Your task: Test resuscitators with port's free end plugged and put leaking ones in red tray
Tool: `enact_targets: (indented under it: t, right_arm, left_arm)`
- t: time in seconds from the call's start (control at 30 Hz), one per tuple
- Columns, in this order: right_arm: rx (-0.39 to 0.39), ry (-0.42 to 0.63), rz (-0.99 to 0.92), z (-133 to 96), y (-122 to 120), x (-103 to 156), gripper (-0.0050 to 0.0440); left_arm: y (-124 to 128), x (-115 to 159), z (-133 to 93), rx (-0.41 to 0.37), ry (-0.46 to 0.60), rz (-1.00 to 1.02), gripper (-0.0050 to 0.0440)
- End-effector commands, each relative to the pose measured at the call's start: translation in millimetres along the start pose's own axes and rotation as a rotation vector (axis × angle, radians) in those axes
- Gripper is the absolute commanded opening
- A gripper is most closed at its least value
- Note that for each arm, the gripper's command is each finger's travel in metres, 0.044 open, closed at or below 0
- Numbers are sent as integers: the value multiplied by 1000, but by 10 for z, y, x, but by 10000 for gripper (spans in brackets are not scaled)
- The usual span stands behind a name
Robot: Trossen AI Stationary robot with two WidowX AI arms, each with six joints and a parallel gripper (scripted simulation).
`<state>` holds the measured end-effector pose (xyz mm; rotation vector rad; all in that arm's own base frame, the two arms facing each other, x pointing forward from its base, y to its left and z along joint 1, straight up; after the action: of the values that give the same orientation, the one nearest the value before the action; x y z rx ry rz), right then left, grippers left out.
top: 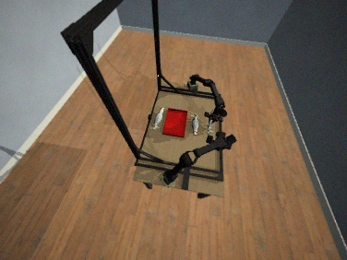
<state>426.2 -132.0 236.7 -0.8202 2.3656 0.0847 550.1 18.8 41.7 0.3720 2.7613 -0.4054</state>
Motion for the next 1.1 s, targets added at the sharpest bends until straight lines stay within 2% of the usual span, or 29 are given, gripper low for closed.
enact_targets:
  t: [0.0,0.3,0.33,0.5,0.53,0.73,0.87,0.93,1.07]
  right_arm:
    - [-2,0,0,-1,3,1,440]
    - [-2,0,0,-1,3,1,440]
    - [-2,0,0,-1,3,1,440]
    - [-2,0,0,-1,3,1,440]
    - [-4,1,0,7,5,5,440]
    - [-4,1,0,7,5,5,440]
    - [-4,1,0,7,5,5,440]
    - [-4,1,0,7,5,5,440]
    - [-4,1,0,7,5,5,440]
  left_arm:
    - [-8,-138,-168,-31,-64,11,0]
    - [-90,-663,-935,-159,-379,58,0]
    - [-104,-714,-1024,-159,-379,58,0]
    - [-104,-714,-1024,-159,-379,58,0]
    - [-90,-689,-948,-153,-369,50,0]
    - [-204,-974,-1562,-222,-570,75,0]
    - [-264,-1063,-1828,-262,-706,90,0]
    - [-306,-1121,-2000,-262,-706,90,0]
    - [-306,-1121,-2000,-262,-706,90,0]
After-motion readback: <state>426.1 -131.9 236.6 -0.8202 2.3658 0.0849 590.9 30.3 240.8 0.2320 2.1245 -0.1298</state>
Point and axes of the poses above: on each arm, the point midway between the two fingers, 35 mm back from their tips, its own z axis out along the fingers, its own y axis across the jaws, x = y × z, the point moved 5 cm from there along -z, back along the fingers, and after that the axes turned 14 degrees about -z, right-handed, at the moved point
